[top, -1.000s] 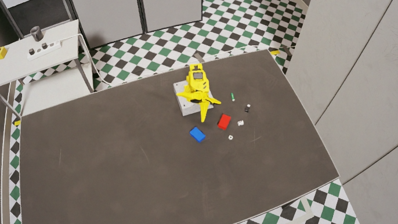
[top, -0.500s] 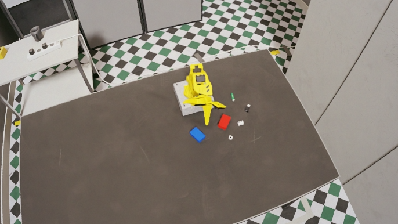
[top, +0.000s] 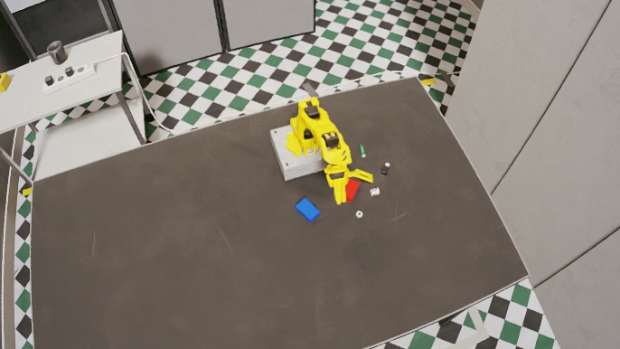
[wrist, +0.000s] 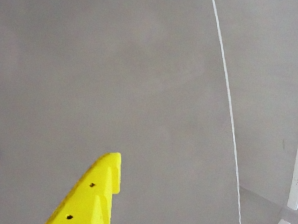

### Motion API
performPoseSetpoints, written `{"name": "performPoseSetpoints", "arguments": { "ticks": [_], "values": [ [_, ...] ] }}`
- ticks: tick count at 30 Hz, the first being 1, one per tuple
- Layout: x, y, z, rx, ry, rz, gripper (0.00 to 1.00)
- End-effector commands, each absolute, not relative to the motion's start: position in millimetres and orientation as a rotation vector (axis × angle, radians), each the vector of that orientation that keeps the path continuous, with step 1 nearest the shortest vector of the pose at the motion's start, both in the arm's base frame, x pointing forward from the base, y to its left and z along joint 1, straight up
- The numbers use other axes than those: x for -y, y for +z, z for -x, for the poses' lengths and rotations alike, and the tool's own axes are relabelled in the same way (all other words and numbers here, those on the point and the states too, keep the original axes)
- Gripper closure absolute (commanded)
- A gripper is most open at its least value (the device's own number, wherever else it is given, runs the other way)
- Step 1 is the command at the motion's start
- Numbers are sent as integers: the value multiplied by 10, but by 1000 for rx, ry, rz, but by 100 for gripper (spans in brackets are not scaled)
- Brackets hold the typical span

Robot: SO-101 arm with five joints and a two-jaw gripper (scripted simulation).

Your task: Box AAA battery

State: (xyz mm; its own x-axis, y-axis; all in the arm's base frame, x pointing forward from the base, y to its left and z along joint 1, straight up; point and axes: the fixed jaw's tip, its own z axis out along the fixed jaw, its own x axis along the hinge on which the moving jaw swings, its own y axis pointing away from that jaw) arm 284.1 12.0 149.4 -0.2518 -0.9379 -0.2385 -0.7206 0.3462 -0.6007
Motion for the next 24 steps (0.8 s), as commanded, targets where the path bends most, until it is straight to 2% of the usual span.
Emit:
{"name": "performPoseSetpoints", "arguments": {
  "ticks": [1, 4, 15, 24],
  "values": [
    [-368, 1127, -2702, -1955, -448, 1740, 35],
    [-421, 1040, -2647, -1929, -428, 1822, 37],
    [-750, 299, -1908, -1492, -178, 2585, 59],
    [-763, 84, -1561, -1242, -53, 2840, 67]
  ]
}}
